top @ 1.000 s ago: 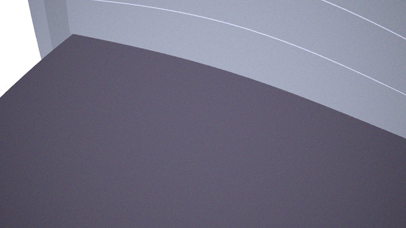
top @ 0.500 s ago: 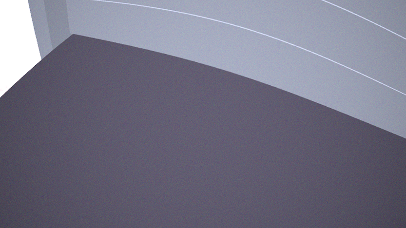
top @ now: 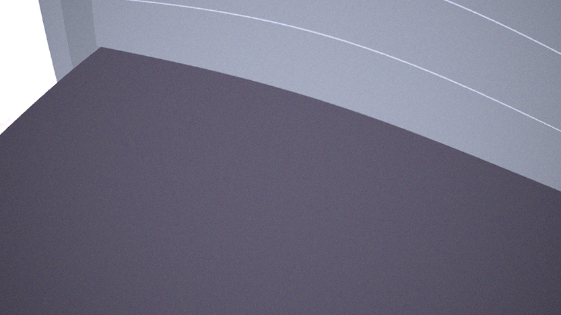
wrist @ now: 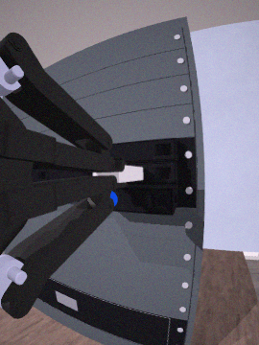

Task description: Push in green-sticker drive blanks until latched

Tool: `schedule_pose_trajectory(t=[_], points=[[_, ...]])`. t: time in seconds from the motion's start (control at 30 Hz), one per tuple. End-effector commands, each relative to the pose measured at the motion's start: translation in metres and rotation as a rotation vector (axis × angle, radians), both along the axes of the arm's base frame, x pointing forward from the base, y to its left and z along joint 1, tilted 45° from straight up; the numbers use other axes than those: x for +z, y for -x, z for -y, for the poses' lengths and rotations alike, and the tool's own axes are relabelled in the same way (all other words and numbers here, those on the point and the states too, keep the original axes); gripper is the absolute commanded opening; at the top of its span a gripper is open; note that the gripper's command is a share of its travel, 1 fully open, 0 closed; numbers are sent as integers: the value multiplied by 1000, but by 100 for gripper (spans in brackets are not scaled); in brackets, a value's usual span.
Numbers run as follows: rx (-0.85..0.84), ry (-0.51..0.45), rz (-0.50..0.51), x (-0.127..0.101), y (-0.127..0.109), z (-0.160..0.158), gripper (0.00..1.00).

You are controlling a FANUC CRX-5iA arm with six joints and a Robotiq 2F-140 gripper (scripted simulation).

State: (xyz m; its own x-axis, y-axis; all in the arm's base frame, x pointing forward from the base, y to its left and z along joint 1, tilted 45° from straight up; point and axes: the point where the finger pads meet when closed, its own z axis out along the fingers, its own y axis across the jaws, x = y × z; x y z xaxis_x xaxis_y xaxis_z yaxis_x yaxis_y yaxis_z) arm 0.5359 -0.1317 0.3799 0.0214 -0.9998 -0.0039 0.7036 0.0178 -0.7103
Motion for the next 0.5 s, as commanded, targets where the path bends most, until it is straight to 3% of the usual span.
schedule_pose_trajectory(t=[0.0,0.47], points=[[0,0,0,0,0,0,0],[0,0,0,2,-2,0,0]])
